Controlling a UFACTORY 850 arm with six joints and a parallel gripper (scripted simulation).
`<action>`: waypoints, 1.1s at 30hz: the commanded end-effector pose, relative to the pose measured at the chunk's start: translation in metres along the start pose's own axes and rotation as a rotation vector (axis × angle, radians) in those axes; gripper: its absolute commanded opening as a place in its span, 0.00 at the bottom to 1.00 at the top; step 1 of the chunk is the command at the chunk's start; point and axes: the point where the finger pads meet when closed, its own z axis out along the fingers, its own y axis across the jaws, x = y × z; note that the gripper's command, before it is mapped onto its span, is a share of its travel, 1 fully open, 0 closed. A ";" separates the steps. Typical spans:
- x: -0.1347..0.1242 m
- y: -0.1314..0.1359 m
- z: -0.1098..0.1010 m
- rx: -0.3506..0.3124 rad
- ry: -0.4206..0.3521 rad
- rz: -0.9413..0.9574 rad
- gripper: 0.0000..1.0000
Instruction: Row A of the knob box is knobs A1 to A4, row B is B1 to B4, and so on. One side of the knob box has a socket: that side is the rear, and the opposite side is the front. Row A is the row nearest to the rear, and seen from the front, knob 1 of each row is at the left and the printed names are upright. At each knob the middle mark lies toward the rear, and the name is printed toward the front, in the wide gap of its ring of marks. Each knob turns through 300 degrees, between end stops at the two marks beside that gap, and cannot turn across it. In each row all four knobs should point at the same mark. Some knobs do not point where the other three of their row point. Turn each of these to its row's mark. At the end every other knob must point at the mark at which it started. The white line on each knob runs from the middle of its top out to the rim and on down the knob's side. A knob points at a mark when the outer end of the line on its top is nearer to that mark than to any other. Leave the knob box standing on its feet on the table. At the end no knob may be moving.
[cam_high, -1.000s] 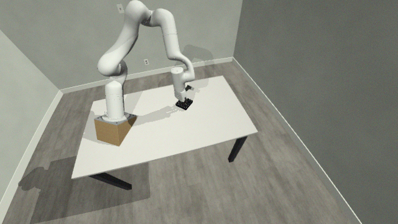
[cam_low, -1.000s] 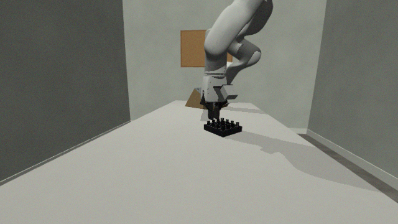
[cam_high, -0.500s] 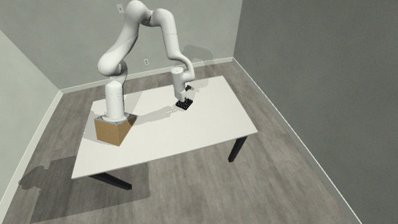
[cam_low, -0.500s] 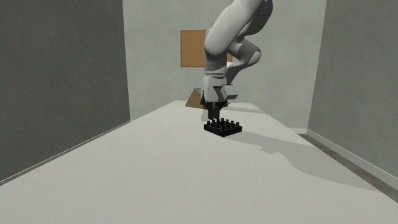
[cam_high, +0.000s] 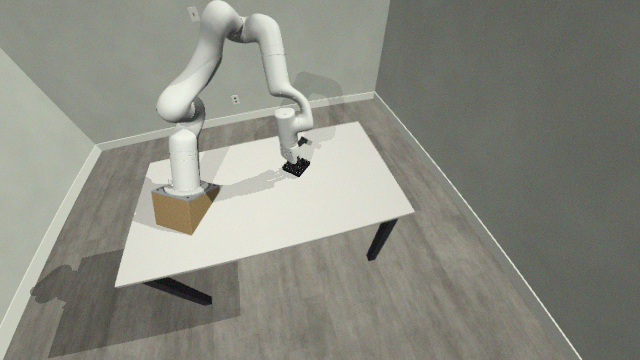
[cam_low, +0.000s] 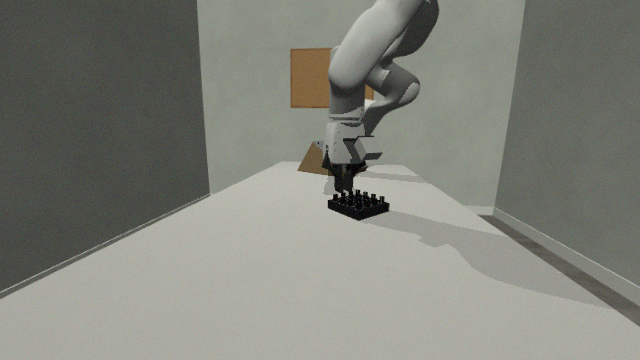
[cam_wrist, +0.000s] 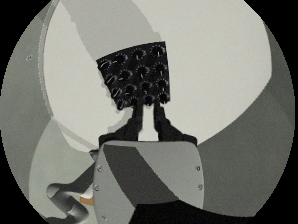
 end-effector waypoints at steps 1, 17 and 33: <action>0.001 0.000 0.000 -0.001 0.001 0.000 0.19; 0.001 0.000 0.006 -0.001 0.001 0.000 0.19; 0.001 0.000 0.012 -0.001 0.001 0.000 0.19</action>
